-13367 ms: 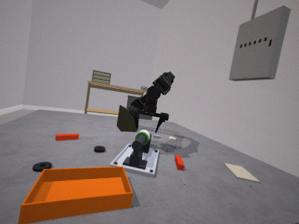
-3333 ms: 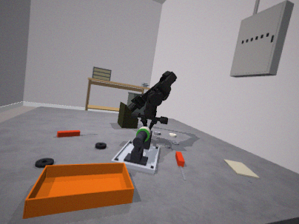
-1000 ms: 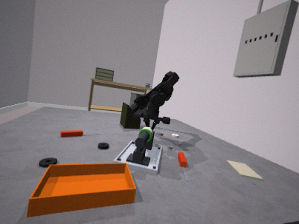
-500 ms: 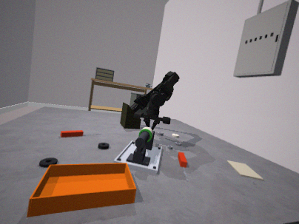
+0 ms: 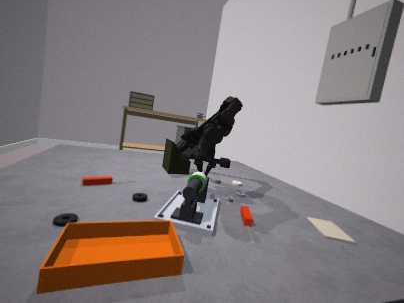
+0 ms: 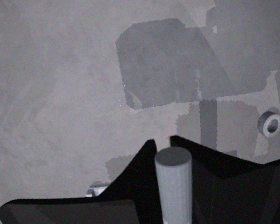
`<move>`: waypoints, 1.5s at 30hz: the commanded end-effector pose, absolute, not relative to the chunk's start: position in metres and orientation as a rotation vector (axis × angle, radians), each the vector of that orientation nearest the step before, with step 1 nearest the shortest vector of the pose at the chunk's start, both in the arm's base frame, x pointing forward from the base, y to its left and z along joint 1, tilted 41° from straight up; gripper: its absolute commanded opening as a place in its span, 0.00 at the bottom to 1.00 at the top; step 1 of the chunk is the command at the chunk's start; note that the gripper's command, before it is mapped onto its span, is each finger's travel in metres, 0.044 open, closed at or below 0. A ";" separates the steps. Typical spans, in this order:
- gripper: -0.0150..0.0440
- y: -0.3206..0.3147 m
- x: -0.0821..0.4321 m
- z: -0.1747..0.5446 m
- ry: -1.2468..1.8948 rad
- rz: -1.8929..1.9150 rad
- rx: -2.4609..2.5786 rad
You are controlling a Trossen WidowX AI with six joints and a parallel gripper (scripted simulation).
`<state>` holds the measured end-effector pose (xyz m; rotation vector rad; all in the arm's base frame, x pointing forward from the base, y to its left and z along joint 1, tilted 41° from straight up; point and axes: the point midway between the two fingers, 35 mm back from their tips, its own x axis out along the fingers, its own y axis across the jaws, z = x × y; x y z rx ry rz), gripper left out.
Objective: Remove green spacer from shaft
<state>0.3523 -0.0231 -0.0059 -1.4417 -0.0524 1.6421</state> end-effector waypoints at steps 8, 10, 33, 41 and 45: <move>0.25 -0.022 0.350 -0.005 -0.054 1.642 -1.437; 0.25 -0.021 0.350 -0.005 -0.054 1.642 -1.437; 0.25 -0.020 0.348 -0.004 -0.054 1.643 -1.436; 0.25 -0.021 0.349 -0.005 -0.053 1.642 -1.441; 0.25 -0.021 0.349 -0.005 -0.053 1.642 -1.441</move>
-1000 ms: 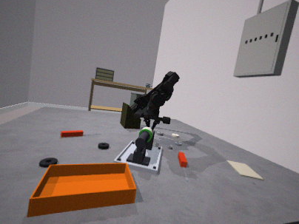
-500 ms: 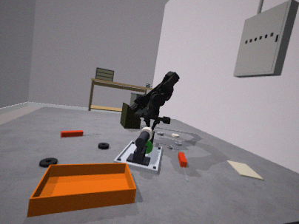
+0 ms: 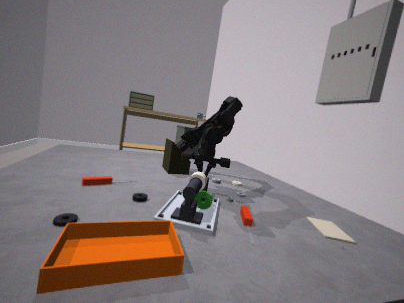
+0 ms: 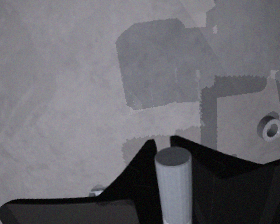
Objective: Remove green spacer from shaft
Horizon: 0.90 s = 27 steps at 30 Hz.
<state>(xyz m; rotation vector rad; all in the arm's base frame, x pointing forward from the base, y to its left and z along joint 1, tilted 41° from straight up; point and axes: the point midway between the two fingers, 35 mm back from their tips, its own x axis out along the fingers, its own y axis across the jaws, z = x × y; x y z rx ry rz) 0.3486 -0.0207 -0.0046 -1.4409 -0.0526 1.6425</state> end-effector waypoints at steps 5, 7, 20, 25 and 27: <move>0.25 -0.021 0.349 -0.005 -0.053 1.642 -1.441; 0.25 -0.021 0.349 -0.005 -0.053 1.642 -1.441; 0.25 -0.023 0.352 -0.005 -0.054 1.642 -1.437; 0.25 -0.024 0.353 -0.006 -0.054 1.642 -1.437; 0.25 -0.024 0.353 -0.006 -0.054 1.642 -1.437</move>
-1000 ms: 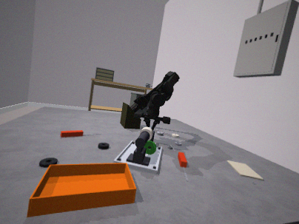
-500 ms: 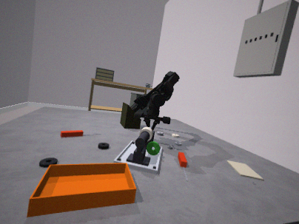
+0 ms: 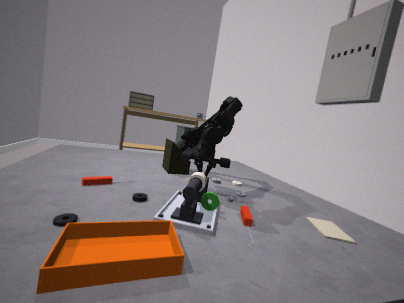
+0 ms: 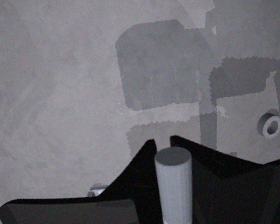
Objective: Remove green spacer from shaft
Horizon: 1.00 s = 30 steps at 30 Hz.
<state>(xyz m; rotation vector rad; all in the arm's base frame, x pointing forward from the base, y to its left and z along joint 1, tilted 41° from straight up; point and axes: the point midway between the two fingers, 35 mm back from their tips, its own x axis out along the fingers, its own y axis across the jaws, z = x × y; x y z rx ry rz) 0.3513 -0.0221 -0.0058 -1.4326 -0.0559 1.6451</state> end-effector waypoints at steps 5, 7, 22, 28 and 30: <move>0.25 -0.025 0.354 -0.007 -0.054 1.642 -1.437; 0.25 -0.025 0.355 -0.007 -0.054 1.642 -1.437; 0.25 -0.028 0.359 -0.008 -0.054 1.642 -1.437; 0.25 -0.029 0.360 -0.009 -0.054 1.642 -1.438; 0.25 -0.029 0.361 -0.009 -0.054 1.642 -1.438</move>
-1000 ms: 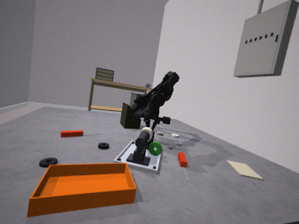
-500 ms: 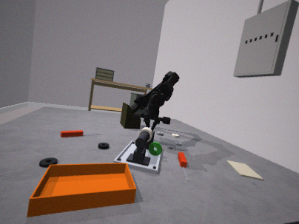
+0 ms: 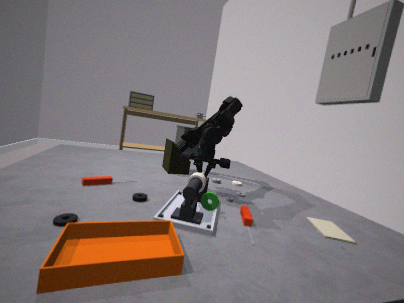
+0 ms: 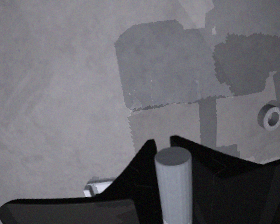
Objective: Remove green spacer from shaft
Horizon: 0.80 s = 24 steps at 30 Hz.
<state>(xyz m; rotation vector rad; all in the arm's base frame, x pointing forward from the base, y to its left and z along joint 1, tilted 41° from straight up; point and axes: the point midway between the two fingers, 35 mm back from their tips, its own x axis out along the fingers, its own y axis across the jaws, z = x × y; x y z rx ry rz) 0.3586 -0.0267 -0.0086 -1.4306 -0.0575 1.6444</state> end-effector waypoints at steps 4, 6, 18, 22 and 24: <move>0.25 -0.029 0.362 -0.009 -0.054 1.642 -1.438; 0.25 -0.030 0.362 -0.009 -0.054 1.642 -1.438; 0.25 -0.032 0.365 -0.011 -0.054 1.642 -1.438; 0.25 -0.033 0.366 -0.011 -0.054 1.642 -1.438; 0.25 -0.033 0.367 -0.011 -0.054 1.642 -1.438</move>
